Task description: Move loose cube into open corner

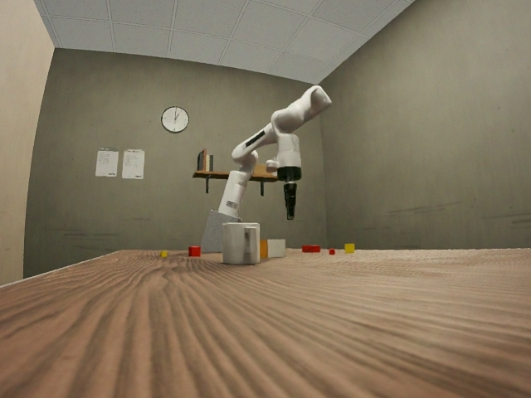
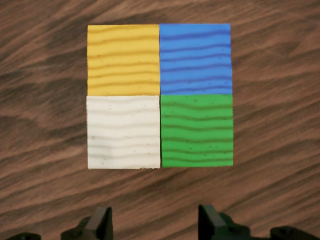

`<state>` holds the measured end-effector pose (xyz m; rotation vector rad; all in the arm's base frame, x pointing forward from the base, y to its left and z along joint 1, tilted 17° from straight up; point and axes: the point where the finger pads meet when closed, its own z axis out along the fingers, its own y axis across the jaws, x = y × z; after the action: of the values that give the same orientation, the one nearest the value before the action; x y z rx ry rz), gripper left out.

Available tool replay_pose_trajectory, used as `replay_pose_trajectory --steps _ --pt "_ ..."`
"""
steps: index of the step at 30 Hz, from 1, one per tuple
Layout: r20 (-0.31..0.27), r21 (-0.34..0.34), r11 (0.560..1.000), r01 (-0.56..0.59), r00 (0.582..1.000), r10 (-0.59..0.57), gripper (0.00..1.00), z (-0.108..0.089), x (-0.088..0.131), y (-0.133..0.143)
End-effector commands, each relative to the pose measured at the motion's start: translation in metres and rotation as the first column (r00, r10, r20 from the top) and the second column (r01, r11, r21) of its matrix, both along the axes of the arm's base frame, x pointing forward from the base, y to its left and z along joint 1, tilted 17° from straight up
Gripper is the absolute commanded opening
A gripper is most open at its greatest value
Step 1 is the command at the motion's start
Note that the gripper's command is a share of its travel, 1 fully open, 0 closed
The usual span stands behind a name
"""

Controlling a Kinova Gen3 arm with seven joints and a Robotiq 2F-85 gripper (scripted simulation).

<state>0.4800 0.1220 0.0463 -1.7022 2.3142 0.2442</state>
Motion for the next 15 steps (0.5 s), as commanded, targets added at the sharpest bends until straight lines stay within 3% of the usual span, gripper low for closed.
replay_pose_trajectory --steps 1,9,15 --pt "-0.009 0.003 1.000 0.010 1.000 -0.010 0.54 0.001 -0.003 -0.001" --pt "-0.026 0.010 0.997 0.079 0.997 -0.078 0.54 0.001 0.003 -0.004" --pt "-0.066 0.019 0.978 0.210 0.976 -0.208 0.54 0.000 0.007 -0.010"
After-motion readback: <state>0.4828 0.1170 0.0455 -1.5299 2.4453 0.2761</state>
